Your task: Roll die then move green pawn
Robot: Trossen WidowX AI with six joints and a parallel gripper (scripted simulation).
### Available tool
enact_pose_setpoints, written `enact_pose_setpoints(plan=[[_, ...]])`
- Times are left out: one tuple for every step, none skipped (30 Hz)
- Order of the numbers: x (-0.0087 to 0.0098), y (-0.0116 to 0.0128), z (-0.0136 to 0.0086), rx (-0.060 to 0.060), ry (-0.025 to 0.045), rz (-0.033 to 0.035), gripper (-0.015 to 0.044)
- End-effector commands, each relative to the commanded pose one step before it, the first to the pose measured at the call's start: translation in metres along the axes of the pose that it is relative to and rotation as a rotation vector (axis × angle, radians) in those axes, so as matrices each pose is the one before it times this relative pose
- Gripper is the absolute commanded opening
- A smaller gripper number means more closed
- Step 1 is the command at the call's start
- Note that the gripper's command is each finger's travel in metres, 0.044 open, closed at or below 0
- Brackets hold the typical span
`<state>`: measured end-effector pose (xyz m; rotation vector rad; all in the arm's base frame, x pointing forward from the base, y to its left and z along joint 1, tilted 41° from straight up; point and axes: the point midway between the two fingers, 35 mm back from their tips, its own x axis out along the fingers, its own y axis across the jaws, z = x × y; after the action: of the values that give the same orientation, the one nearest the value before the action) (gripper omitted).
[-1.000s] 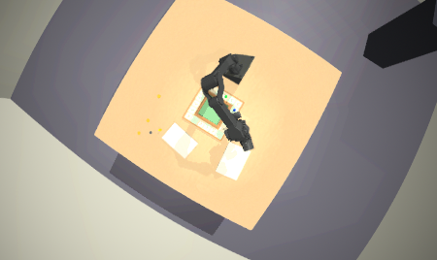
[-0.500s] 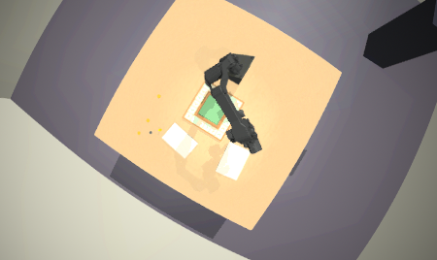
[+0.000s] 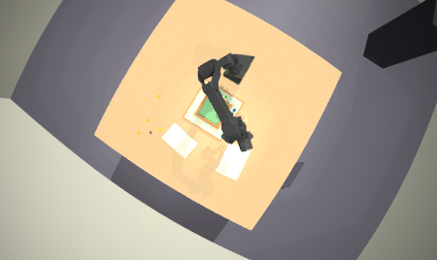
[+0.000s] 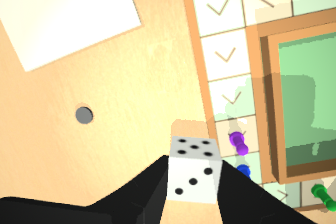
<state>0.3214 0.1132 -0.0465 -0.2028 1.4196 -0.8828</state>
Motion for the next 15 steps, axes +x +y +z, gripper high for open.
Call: enact_pose_setpoints(plan=[[0.00054, -0.01116, 0.00439, -0.1025, -0.00395, 0.00026, 0.0000], [0.00036, -0.00254, 0.00076, -0.0295, -0.00001, 0.00023, 0.0000], [0.00037, -0.00257, 0.00066, -0.0295, -0.00002, 0.00022, 0.0000], [0.00038, -0.00258, 0.00055, -0.0295, -0.00003, 0.00020, 0.0000], [0.00039, -0.00260, 0.00045, -0.0295, -0.00003, 0.00018, 0.0000], [0.00040, -0.00261, 0.00035, -0.0295, -0.00004, 0.00016, 0.0000], [0.00041, -0.00262, 0.00025, -0.0295, -0.00005, 0.00014, 0.0000], [0.00042, -0.00263, 0.00015, -0.0295, -0.00005, 0.00012, 0.0000], [0.00043, -0.00263, 0.00005, -0.0295, -0.00005, 0.00010, 0.0000], [0.00044, -0.00262, -0.00006, -0.0295, -0.00005, 0.00008, 0.0000], [0.00045, -0.00261, -0.00016, -0.0295, -0.00005, 0.00006, 0.0000], [0.00046, -0.00260, -0.00026, -0.0295, -0.00005, 0.00004, 0.0000], [0.00047, -0.00259, -0.00036, -0.0295, -0.00004, 0.00002, 0.0000], [0.00048, -0.00257, -0.00046, -0.0294, -0.00004, 0.00000, 0.0000], [0.00049, -0.00254, -0.00056, -0.0294, -0.00003, -0.00002, 0.0000]])
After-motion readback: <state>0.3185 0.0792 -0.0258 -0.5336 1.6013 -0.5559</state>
